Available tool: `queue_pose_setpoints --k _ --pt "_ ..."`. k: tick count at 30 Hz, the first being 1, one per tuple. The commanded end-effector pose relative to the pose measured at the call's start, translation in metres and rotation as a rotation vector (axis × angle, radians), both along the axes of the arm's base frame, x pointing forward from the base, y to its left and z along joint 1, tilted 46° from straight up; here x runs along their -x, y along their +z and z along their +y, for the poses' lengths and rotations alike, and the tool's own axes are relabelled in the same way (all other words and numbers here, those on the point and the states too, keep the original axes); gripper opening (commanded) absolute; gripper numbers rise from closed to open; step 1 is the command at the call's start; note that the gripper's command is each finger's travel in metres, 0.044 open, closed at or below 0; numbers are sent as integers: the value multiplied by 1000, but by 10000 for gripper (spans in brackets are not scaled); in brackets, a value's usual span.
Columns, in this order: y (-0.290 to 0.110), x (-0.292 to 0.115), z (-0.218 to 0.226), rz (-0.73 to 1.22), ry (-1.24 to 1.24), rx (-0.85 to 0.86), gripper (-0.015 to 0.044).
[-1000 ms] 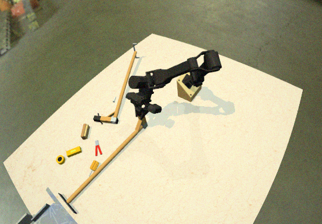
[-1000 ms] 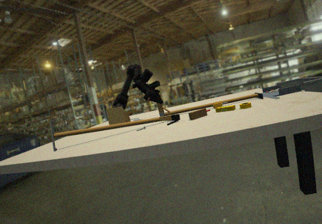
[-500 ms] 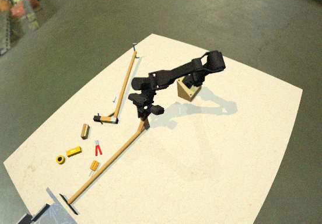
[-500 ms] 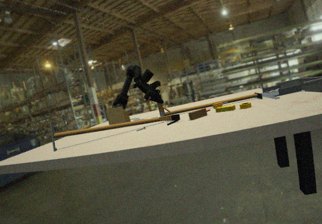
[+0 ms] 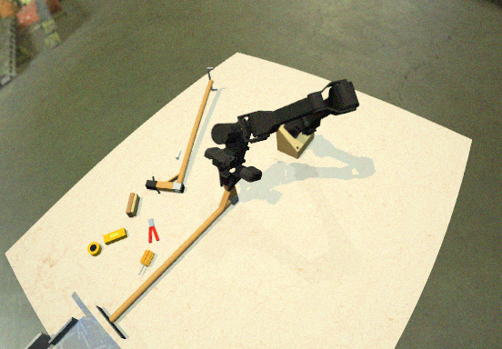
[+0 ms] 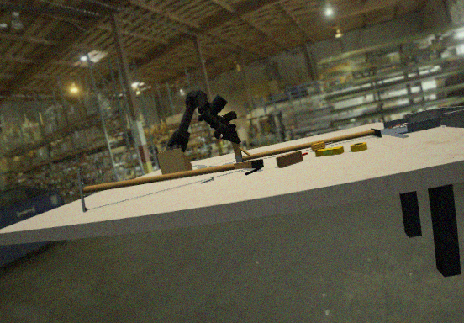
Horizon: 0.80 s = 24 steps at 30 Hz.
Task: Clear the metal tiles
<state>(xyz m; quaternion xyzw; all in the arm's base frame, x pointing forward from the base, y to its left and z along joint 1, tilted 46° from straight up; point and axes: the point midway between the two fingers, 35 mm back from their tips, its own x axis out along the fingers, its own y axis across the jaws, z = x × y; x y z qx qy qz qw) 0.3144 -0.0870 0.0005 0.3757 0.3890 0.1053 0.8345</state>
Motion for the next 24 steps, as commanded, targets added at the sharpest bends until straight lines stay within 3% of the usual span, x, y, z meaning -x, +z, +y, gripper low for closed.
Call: queue_pose_setpoints --k 1,24 --pt "7 -2 1 -12 -1 8 0" --pt "28 0 23 -16 2 6 0"
